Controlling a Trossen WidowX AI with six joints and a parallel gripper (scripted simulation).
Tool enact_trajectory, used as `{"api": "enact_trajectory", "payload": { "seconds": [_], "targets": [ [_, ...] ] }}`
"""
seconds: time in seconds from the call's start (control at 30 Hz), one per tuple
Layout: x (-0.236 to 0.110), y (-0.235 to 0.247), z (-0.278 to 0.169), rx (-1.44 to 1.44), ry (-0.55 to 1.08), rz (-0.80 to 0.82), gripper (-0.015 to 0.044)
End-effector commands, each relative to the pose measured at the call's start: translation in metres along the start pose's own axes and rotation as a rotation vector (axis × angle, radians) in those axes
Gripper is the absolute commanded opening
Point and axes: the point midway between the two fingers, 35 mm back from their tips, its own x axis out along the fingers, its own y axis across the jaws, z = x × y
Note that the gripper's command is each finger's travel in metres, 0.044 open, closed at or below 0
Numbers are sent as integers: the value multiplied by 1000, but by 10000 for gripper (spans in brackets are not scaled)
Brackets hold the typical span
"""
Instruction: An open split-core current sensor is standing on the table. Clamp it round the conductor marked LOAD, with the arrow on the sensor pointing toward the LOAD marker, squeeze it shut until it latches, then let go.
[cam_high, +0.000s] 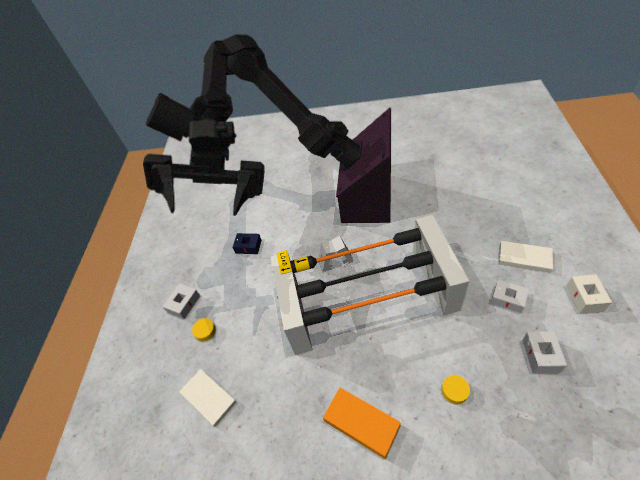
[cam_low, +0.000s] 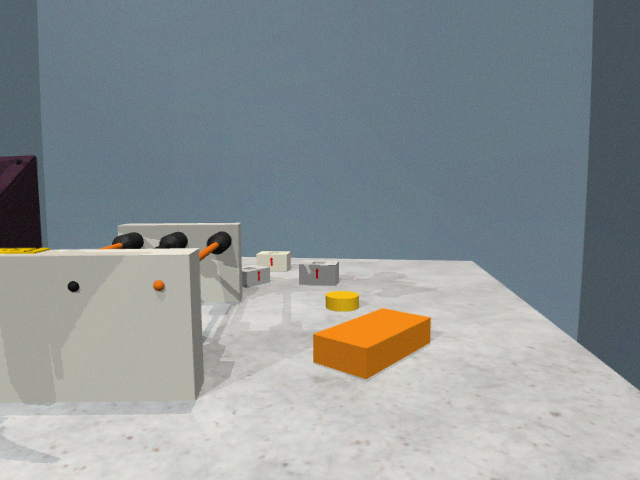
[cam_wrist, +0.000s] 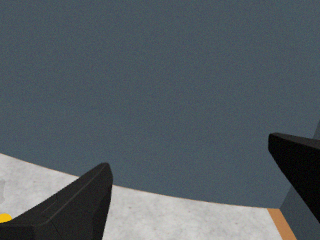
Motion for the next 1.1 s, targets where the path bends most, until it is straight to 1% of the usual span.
{"api": "enact_trajectory", "payload": {
  "seconds": [0.0, 0.13, 0.2, 0.83, 0.9, 0.97, 1.07],
  "targets": [
    [-63, 1, -34, 810, -24, -206, 440],
    [-79, 2, -42, 1026, -67, -262, 440],
    [-83, 3, -44, 1080, -80, -276, 440],
    [-82, 5, -45, 1088, -67, -274, 440],
    [-71, 20, -56, 1134, 41, -256, 440],
    [-59, 44, -73, 1182, 211, -237, 440],
    [-50, 81, -94, 1200, 465, -224, 440]
  ]
}}
